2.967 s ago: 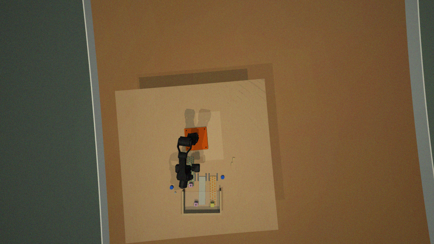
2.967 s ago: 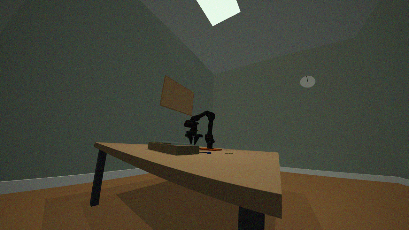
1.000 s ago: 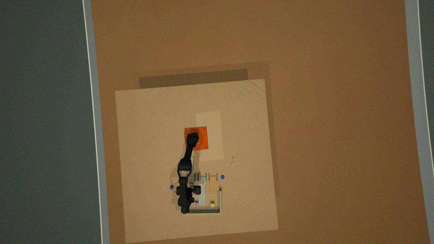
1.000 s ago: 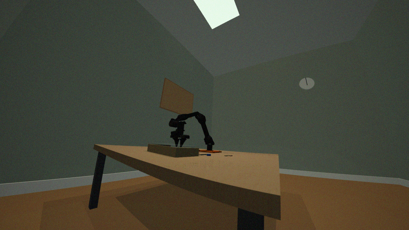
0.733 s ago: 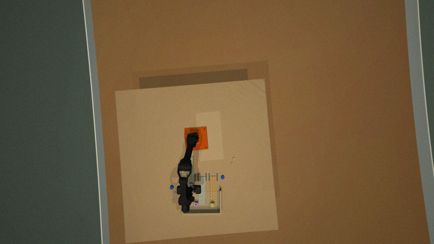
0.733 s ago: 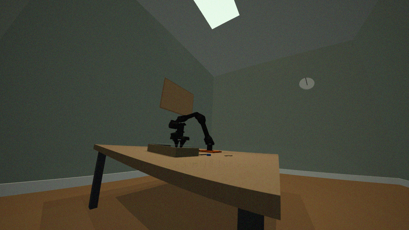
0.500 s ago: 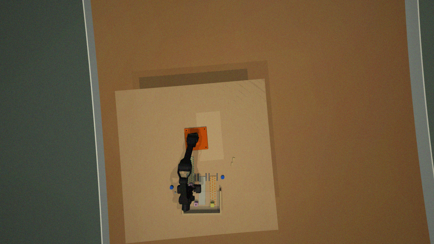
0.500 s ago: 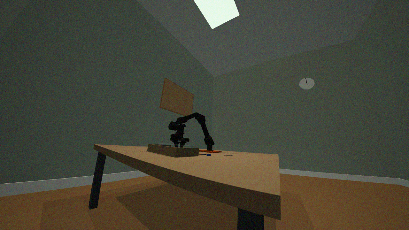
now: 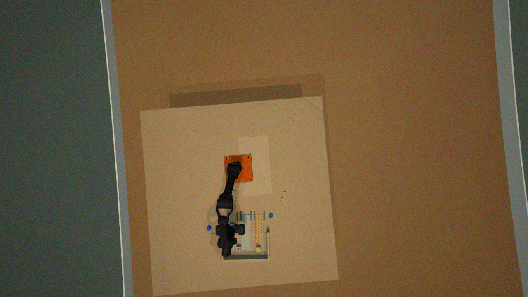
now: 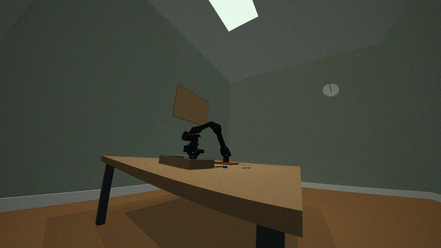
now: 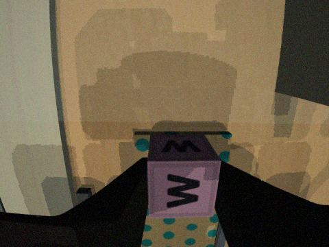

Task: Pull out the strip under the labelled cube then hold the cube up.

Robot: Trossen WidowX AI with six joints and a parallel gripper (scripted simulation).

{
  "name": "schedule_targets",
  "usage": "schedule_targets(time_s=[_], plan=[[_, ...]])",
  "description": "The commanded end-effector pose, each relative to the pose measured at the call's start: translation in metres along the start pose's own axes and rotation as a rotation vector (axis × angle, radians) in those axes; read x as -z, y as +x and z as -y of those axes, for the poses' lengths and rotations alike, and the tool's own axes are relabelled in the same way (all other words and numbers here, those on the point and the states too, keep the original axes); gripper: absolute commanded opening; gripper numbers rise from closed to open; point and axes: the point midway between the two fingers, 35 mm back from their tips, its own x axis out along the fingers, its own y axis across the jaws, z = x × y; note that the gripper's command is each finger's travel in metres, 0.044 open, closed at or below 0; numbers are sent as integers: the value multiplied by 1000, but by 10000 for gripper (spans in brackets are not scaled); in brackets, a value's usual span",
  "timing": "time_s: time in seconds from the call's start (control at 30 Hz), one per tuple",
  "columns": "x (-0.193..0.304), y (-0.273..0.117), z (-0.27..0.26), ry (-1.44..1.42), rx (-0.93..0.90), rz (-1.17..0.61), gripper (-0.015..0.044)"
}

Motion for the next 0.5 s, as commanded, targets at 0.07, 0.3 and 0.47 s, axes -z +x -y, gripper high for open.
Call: schedule_targets(time_s=[0.07,0.3,0.47], plan=[[5,-4,0,0,0,-1,0],[31,-24,-2,2,-1,-4,0],[50,-36,-4,2,-1,-7,0]])
